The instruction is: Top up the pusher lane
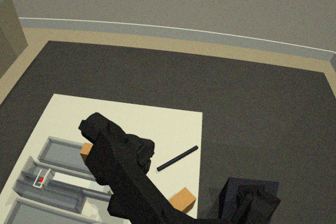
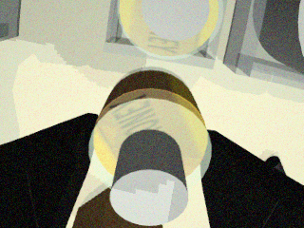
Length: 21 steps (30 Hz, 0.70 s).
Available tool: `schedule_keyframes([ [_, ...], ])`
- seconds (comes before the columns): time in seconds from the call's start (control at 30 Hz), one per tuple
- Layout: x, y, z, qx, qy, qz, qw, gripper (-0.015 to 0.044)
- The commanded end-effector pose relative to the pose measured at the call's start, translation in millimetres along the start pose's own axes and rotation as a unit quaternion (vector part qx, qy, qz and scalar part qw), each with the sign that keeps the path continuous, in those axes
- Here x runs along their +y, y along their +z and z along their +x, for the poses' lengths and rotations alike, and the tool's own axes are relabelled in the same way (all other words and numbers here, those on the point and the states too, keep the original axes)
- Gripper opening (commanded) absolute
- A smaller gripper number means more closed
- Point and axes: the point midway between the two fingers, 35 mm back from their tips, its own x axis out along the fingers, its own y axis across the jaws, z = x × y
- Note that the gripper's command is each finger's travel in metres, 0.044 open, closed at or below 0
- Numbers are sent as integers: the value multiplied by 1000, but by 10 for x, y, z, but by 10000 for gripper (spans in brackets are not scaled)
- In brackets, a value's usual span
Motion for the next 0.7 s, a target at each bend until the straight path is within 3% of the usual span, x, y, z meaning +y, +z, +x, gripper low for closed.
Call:
schedule_keyframes([
  [0.0, -4, 3, 44, -2, 2, 3, 1000, 0],
  [0.67, -5, 71, 44, -2, 1, 3, 1000, 0],
])
